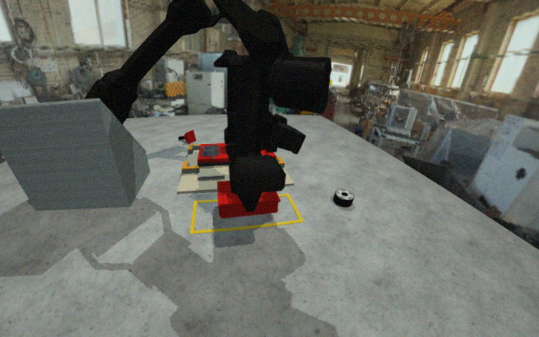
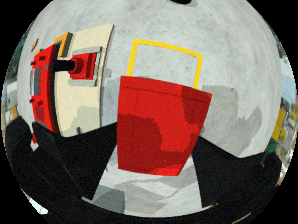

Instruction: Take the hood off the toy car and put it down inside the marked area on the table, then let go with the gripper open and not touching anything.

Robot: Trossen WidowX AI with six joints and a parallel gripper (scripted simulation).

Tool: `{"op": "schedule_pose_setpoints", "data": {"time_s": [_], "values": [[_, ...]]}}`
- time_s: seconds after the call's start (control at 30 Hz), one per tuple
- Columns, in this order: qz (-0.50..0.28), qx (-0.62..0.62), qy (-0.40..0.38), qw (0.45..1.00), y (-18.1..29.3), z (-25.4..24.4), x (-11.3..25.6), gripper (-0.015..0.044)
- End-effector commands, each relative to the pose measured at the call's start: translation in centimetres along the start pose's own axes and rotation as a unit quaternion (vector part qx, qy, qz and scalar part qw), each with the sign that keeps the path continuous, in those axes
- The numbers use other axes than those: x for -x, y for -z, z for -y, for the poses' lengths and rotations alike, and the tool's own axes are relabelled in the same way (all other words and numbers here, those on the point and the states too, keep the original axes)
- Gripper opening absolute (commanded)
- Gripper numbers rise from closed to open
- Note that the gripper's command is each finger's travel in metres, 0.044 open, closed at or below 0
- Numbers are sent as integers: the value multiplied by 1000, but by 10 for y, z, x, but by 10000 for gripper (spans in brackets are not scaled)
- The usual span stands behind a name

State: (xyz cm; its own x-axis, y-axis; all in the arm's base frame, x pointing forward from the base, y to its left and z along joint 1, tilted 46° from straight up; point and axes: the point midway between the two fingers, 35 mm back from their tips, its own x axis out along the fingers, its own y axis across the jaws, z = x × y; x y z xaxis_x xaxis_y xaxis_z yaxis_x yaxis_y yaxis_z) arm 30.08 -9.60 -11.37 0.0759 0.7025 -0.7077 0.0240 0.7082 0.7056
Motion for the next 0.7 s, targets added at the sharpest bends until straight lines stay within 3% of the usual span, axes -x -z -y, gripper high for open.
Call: {"op": "schedule_pose_setpoints", "data": {"time_s": [0.0, 0.67], "values": [[0, -3, -2, 1000, 1, -1, -3, 0], [0, -3, -3, 1000, 1, -1, -11, 0]]}}
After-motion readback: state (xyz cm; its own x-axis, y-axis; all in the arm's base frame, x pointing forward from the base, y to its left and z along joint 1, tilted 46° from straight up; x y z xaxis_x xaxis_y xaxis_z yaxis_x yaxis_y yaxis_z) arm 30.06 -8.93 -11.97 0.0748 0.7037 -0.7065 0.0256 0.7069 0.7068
